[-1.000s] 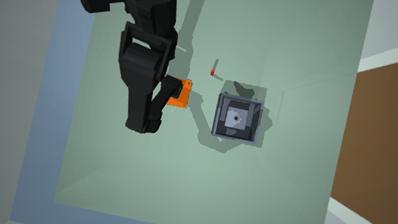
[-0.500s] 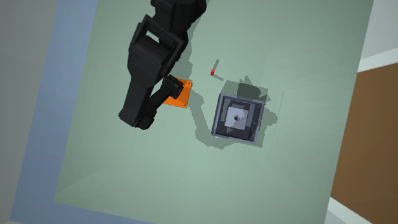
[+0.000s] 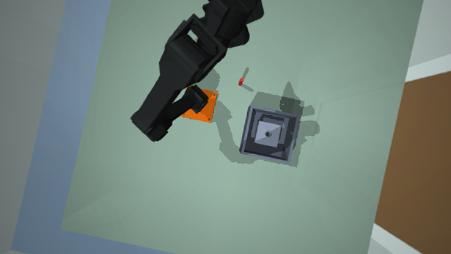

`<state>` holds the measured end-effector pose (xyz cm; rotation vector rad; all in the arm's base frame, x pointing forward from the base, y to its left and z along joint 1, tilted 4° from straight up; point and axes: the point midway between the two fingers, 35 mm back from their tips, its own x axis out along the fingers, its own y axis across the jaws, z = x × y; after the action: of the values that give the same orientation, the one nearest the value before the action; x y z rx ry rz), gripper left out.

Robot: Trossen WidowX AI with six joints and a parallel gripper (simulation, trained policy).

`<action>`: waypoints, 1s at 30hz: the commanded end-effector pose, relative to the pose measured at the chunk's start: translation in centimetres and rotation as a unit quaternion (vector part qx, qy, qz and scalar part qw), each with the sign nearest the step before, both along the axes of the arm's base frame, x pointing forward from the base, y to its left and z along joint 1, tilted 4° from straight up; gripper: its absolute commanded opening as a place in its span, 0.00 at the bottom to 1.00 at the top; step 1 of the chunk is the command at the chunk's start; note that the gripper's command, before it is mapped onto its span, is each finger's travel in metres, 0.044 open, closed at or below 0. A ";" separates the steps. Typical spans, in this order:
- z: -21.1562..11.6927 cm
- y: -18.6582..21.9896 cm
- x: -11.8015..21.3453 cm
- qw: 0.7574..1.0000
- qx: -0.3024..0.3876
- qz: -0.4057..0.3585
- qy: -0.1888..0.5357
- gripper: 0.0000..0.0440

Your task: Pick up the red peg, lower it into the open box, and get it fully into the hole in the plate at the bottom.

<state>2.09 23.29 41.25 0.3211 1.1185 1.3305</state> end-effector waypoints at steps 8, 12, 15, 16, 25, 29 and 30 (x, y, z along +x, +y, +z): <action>-5.0 -0.4 5.1 0.982 -0.094 -0.154 0.064 1.00; -7.1 -0.9 6.7 0.966 -0.130 -0.205 0.088 1.00; -8.8 -1.4 7.7 0.951 -0.157 -0.242 0.107 1.00; -9.3 -1.5 8.0 0.946 -0.167 -0.254 0.114 1.00; -14.7 -3.5 10.3 0.884 -0.252 -0.354 0.171 1.00; -17.1 -4.5 10.9 0.850 -0.291 -0.393 0.195 1.00; -17.7 -4.8 11.0 0.841 -0.300 -0.403 0.201 1.00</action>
<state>12.65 19.30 25.35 0.5299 1.4327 0.2446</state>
